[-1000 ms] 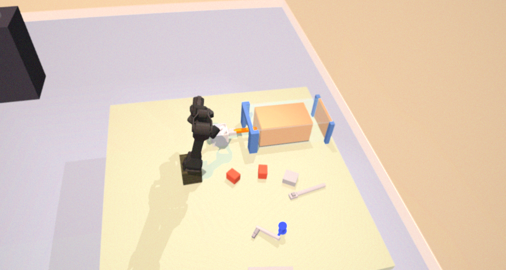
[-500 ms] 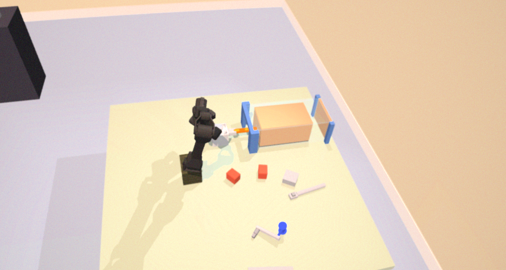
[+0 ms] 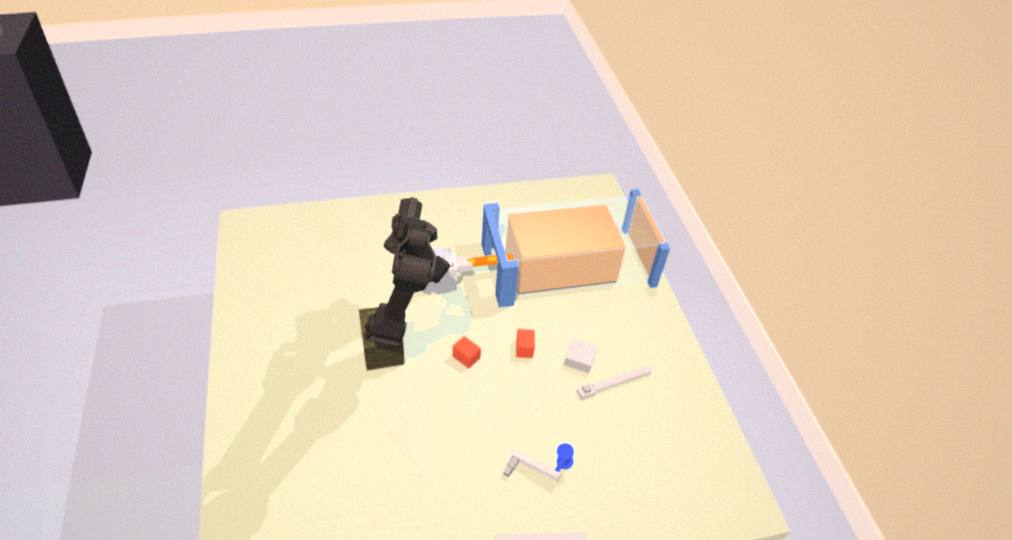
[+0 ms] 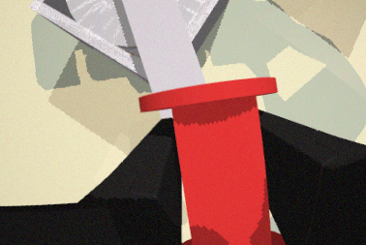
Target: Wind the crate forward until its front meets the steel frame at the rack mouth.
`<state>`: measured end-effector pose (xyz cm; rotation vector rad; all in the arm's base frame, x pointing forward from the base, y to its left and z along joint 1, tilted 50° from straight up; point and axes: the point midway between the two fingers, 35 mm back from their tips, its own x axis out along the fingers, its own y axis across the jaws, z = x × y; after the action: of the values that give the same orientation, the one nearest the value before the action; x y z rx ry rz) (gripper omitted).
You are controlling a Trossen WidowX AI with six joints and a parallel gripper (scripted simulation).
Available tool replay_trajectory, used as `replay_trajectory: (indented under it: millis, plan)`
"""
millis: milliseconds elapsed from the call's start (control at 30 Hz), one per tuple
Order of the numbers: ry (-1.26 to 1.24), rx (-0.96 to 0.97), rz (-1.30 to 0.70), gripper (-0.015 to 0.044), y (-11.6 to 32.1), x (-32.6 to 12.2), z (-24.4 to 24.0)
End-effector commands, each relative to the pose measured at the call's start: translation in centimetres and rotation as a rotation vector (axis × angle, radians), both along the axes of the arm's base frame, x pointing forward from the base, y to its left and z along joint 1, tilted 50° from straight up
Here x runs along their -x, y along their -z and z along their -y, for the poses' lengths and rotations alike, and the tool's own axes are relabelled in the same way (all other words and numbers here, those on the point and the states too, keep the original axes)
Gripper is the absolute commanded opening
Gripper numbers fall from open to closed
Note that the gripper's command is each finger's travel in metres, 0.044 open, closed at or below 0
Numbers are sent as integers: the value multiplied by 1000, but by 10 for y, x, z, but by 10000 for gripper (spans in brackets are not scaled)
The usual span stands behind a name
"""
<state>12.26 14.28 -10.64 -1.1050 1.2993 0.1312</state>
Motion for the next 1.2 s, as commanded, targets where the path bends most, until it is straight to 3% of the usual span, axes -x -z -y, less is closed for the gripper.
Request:
replay_trajectory:
  millis: [0,1167]
  plan:
    - [-5,23,29,0,-5,-10,8]
    - [-5,24,32,0,-15,-44,15]
